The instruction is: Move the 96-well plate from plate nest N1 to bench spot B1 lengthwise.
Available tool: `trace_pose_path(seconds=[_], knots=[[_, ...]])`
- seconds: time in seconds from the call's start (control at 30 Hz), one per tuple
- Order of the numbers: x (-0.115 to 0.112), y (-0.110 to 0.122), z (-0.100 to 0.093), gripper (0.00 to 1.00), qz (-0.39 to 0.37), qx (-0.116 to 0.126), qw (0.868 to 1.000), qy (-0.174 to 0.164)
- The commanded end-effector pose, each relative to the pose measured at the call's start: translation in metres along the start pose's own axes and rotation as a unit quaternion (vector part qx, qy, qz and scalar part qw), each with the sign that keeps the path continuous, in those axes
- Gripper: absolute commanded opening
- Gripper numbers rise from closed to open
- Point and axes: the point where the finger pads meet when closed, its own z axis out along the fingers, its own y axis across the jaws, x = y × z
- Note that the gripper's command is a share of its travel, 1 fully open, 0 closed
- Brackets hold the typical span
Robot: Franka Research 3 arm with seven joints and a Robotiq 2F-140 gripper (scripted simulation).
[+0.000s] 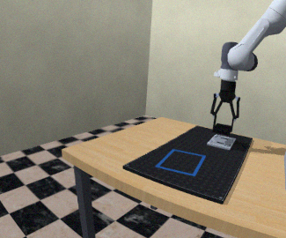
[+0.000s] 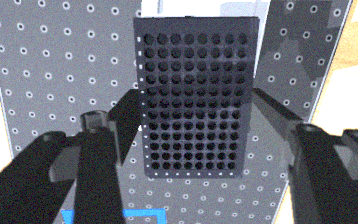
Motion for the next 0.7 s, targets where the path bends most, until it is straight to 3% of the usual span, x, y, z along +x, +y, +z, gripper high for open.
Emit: trace_pose_path(seconds=[0.0,0.67], knots=[[-0.011,-0.005,-0.001,0.60,-0.014,0.002,1.000,0.001],[-0.067,-0.026,0.001,0.60,-0.014,0.002,1.000,0.001]])
